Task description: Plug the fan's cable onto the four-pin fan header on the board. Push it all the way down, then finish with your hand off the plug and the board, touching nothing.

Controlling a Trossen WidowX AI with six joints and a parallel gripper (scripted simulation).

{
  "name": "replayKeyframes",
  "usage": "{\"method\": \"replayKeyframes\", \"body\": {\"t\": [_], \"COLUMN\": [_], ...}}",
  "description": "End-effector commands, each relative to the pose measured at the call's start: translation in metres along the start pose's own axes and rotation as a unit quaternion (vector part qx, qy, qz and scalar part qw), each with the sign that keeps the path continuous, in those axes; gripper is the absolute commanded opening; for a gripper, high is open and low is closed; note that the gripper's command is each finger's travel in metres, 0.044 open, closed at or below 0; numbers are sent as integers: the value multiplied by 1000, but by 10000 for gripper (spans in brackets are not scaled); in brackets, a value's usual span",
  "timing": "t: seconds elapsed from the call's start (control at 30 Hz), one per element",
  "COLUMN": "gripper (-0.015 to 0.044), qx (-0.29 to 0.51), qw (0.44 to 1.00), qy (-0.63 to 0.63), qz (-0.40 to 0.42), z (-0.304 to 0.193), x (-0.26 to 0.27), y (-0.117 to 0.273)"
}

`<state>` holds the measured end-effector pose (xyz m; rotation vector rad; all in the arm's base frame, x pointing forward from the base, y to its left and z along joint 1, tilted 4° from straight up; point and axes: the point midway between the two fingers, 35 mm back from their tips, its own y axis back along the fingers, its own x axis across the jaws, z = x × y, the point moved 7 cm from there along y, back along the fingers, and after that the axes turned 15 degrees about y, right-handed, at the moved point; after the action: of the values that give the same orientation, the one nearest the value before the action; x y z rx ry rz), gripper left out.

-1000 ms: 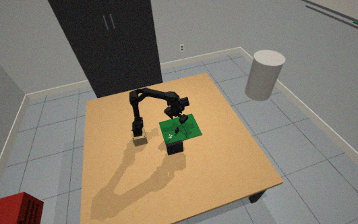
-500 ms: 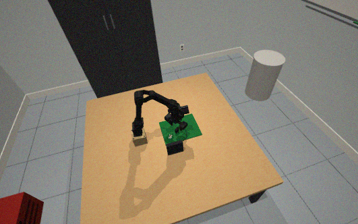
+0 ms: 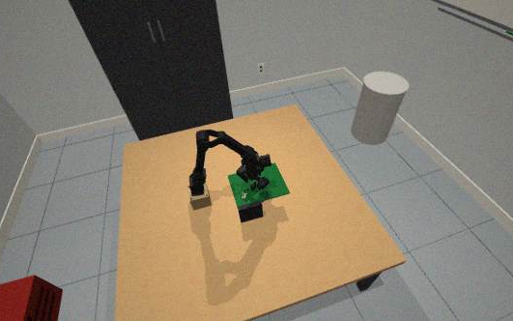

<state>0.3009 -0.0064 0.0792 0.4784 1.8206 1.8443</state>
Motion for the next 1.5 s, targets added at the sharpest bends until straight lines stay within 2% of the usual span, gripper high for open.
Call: {"method": "replayKeyframes", "body": {"t": [0.0, 0.57, 1.13, 1.23, 1.37, 1.47], "gripper": [440, 440, 0, 0, 0, 0], "qx": [2, 2, 2, 2, 2, 2], "qw": [1000, 1000, 1000, 1000, 1000, 1000], "qy": [2, 2, 0, 0, 1, 2], "qz": [6, 6, 3, 3, 6, 6], "z": [-2, -2, -1, -1, -1, -1], "x": [3, 4, 2, 2, 1, 1], "y": [-9, -24, -23, -20, 25, 28]}}
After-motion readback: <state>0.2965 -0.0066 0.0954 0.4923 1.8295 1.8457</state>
